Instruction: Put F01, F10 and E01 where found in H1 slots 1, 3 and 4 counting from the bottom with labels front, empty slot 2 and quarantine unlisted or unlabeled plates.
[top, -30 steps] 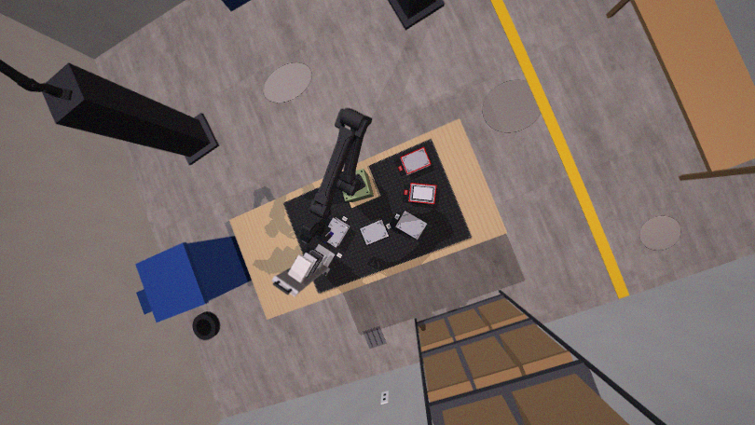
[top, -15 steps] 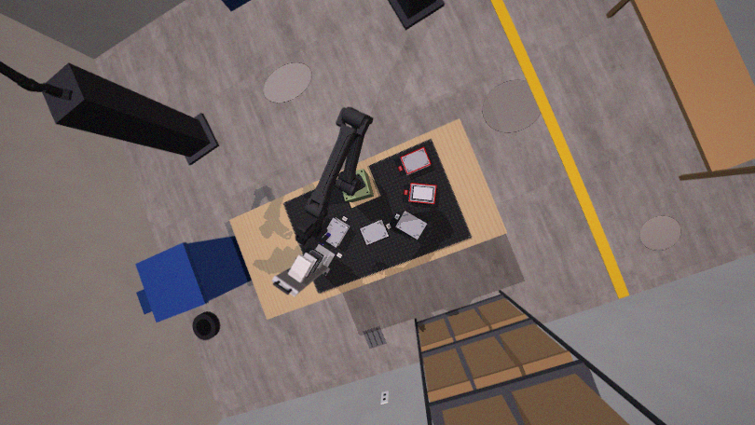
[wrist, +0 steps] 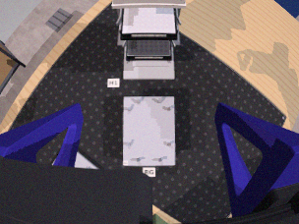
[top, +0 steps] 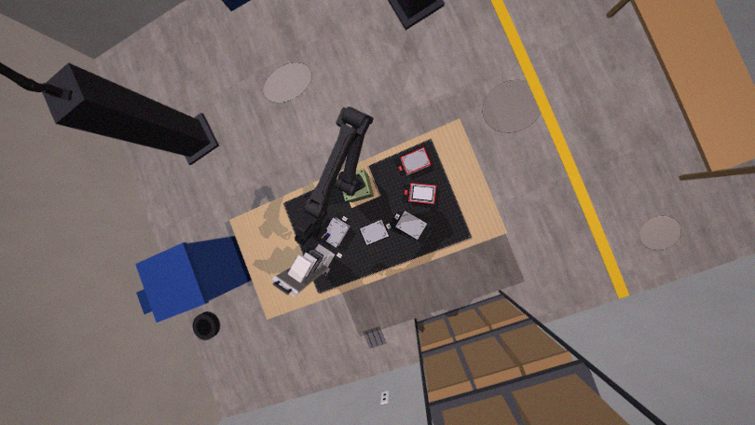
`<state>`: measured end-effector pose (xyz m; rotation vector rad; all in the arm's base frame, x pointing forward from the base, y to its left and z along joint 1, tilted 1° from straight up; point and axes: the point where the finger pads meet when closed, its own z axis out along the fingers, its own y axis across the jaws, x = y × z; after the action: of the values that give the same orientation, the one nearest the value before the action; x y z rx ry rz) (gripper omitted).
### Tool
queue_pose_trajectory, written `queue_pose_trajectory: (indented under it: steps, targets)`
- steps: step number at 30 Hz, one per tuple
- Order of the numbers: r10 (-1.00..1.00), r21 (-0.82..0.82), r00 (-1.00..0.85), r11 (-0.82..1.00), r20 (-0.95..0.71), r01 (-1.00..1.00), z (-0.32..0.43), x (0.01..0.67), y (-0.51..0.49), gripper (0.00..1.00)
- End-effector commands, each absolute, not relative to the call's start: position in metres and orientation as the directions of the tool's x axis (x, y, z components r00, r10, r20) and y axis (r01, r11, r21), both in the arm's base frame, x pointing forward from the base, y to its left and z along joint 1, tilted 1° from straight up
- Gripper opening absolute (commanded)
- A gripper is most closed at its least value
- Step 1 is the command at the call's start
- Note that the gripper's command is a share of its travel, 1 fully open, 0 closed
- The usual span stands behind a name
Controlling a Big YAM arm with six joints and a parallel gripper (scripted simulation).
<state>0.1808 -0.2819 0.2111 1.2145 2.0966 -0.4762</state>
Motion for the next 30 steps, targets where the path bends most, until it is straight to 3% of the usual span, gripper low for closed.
queue_pose_trajectory:
  steps: [1,30]
  targets:
    - [0.591,0.017,-0.331,0.504,-0.736,0.863,0.238,0.186,-0.29,1.0]
    - [0.569,0.011,-0.323,0.505,-0.756,0.863,0.235,0.203,-0.325,1.0]
